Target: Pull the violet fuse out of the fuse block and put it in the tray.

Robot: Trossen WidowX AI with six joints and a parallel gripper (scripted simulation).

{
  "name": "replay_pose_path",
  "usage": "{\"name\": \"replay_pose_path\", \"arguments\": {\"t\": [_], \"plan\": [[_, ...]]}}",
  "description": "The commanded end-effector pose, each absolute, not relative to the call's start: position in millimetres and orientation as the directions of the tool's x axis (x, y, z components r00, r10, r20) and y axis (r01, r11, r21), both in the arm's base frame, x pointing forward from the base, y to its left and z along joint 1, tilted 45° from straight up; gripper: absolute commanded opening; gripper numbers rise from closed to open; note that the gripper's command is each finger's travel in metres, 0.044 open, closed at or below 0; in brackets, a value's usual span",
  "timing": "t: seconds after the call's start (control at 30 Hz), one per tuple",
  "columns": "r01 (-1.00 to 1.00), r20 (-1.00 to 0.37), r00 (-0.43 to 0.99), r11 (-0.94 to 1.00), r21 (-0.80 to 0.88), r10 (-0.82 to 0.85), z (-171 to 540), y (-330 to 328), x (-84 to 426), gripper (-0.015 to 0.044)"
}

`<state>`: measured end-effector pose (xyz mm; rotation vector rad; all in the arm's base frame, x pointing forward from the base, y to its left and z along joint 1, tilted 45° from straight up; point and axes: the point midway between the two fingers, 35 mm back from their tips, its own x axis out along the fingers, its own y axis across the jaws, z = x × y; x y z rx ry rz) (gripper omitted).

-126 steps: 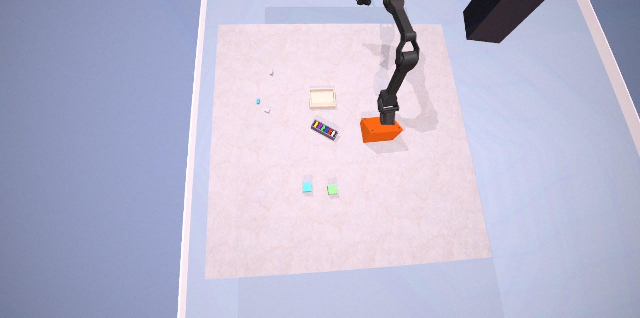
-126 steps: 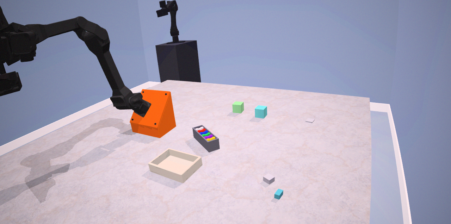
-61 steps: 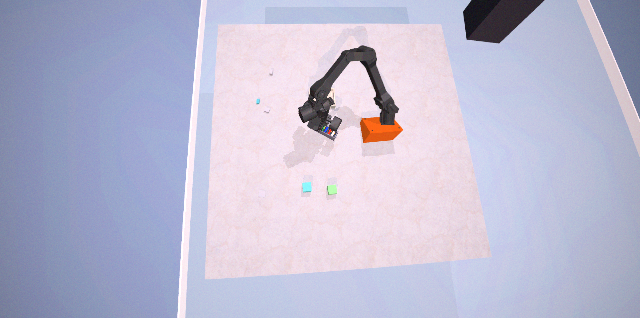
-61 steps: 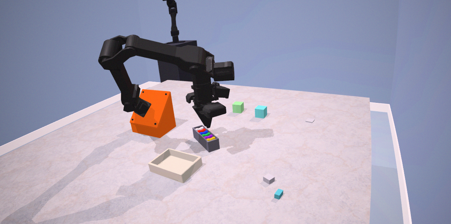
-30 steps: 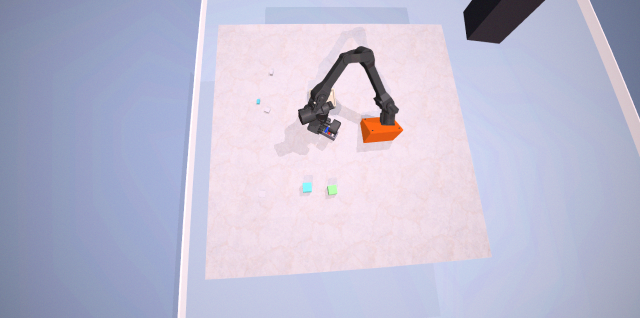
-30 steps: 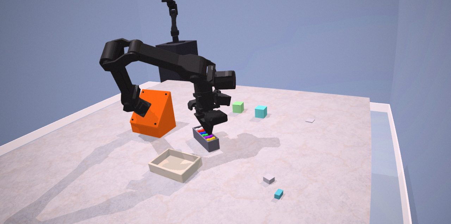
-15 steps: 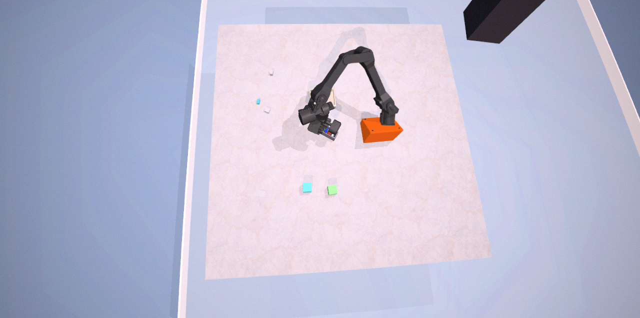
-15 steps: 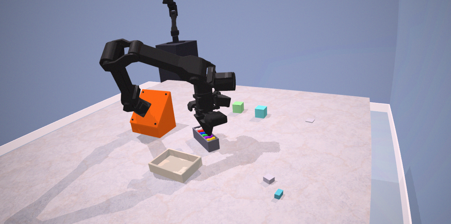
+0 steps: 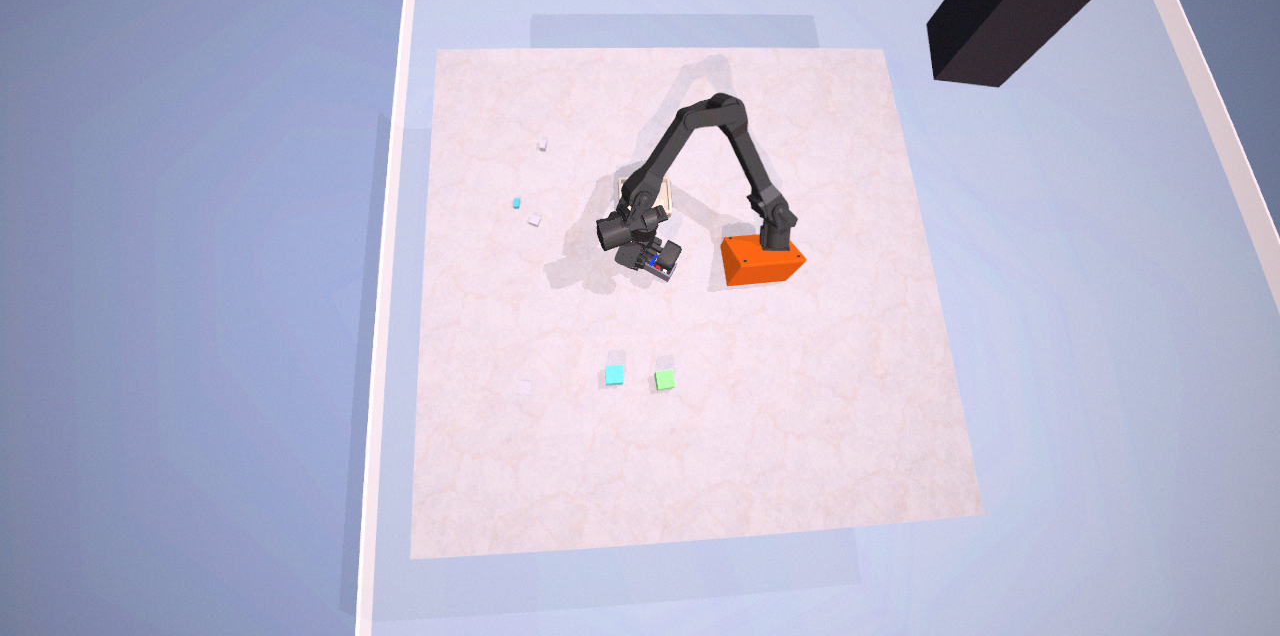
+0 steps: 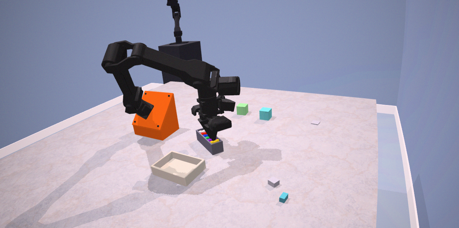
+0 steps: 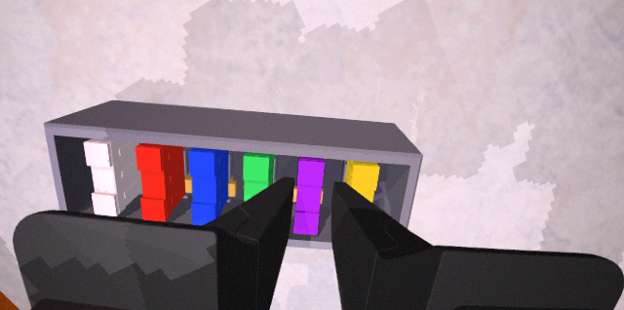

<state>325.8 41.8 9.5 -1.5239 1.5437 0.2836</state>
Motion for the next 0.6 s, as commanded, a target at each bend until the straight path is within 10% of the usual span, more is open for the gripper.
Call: {"name": "replay_pose_path", "arguments": {"t": [0.0, 0.57], "plan": [[-0.885, -0.715, 0.184, 0.202, -0.419, -0.675, 8.1, 39.8, 324.3, 0.0070], [-0.883, -0.718, 0.185, 0.207, -0.422, -0.671, 8.7, 40.8, 325.0, 0.0023]]}}
